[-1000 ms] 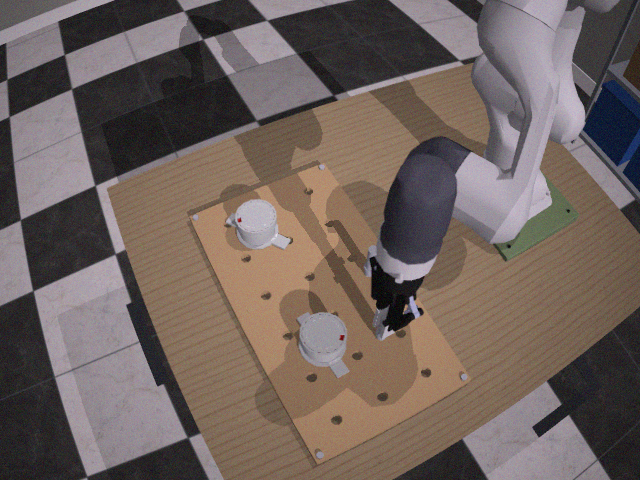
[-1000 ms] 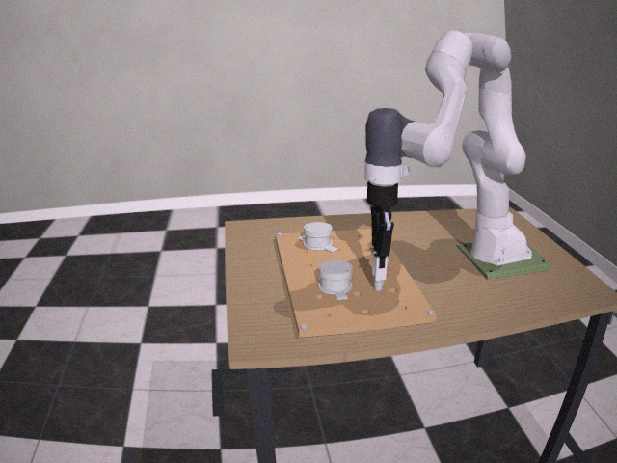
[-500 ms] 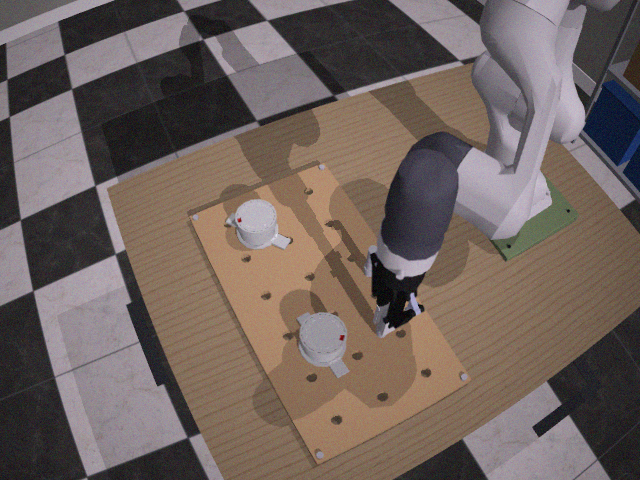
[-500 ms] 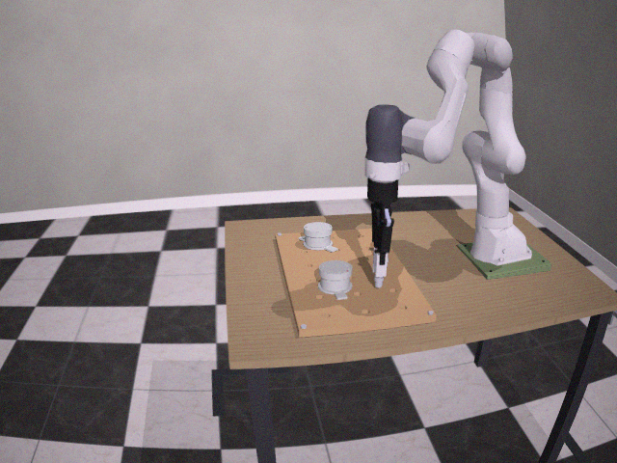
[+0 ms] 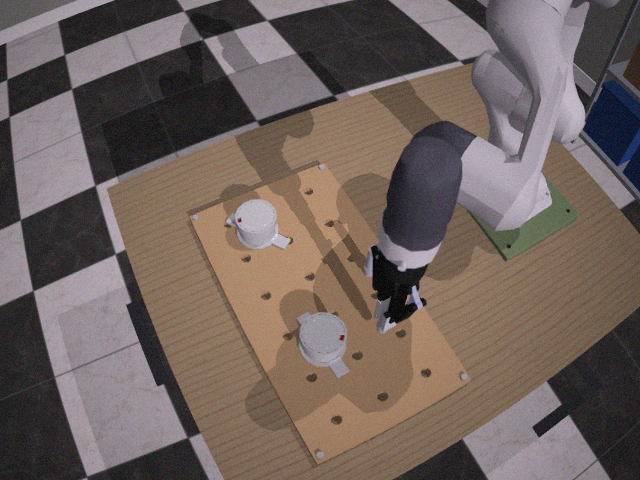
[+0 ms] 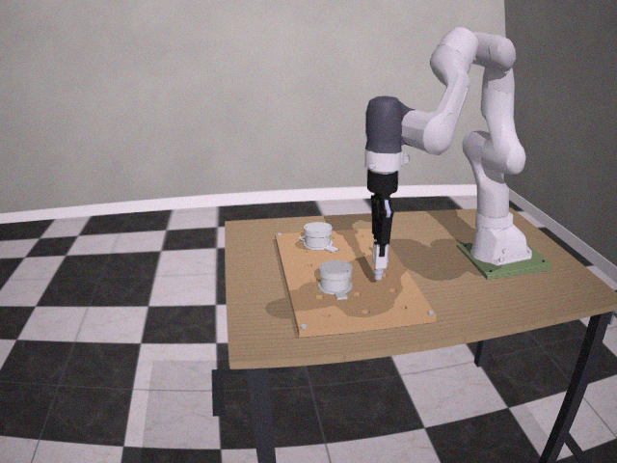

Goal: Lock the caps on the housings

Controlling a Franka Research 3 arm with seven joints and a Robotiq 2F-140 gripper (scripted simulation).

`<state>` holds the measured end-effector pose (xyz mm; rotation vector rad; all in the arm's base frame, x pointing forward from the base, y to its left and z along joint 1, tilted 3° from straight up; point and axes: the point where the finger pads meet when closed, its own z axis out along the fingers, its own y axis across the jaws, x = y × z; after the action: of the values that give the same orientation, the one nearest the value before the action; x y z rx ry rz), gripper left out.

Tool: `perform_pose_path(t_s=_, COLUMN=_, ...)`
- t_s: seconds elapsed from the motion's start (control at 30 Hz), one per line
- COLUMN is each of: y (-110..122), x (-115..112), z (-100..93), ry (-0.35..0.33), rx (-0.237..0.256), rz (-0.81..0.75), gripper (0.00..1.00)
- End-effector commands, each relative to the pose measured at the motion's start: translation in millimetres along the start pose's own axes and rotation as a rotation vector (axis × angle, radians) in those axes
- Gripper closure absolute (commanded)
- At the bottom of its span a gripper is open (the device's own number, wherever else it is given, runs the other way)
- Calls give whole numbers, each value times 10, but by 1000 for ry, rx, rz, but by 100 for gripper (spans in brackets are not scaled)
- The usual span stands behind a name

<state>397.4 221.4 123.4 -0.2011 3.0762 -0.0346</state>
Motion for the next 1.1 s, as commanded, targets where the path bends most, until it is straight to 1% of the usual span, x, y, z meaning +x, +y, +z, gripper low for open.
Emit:
perform_pose_path(t_s=0.0, y=5, x=11, z=-95, ry=4, rx=-1, rz=-4, gripper=90)
perform_pose_path(t_s=0.23, y=5, x=11, z=-254, ry=4, rx=-1, rz=-4, gripper=90)
perform_pose_path(t_s=0.3, y=5, x=11, z=-254, ry=4, rx=-1, rz=-4, gripper=90)
perform_pose_path(t_s=0.77, y=5, x=9, z=-551, ry=4, rx=-1, rz=-4, gripper=90)
perform_pose_path(t_s=1.07, y=5, x=9, z=-654, ry=4, rx=-1, rz=-4, gripper=90)
